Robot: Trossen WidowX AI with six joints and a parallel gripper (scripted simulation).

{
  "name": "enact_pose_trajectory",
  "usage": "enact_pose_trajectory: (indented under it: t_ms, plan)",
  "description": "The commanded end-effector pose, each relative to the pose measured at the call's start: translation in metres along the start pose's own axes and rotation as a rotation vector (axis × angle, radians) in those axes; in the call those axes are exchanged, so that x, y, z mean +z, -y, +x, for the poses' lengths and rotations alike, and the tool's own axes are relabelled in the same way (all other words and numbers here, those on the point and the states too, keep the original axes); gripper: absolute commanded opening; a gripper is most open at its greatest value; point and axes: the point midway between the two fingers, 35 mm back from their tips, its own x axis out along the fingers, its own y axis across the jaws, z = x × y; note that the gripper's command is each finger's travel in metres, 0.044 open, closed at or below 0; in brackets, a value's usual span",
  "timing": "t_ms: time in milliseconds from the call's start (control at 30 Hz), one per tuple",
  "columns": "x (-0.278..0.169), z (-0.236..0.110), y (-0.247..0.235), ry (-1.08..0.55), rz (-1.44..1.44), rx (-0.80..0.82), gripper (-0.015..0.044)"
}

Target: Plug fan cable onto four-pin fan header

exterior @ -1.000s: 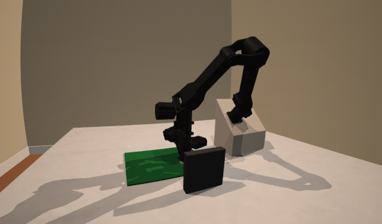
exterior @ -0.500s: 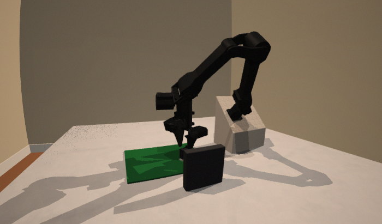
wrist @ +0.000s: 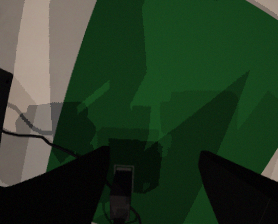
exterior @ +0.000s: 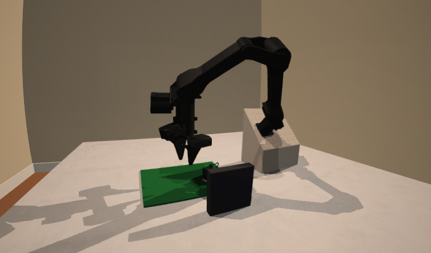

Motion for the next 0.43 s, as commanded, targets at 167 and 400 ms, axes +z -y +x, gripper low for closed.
enact_pose_trajectory:
  t_ms: [167,400]
  plan:
    - [0.045,0.003,0.015,0.000,0.001,0.001,0.0260]
    - [0.045,0.003,0.015,0.000,0.001,0.001,0.0260]
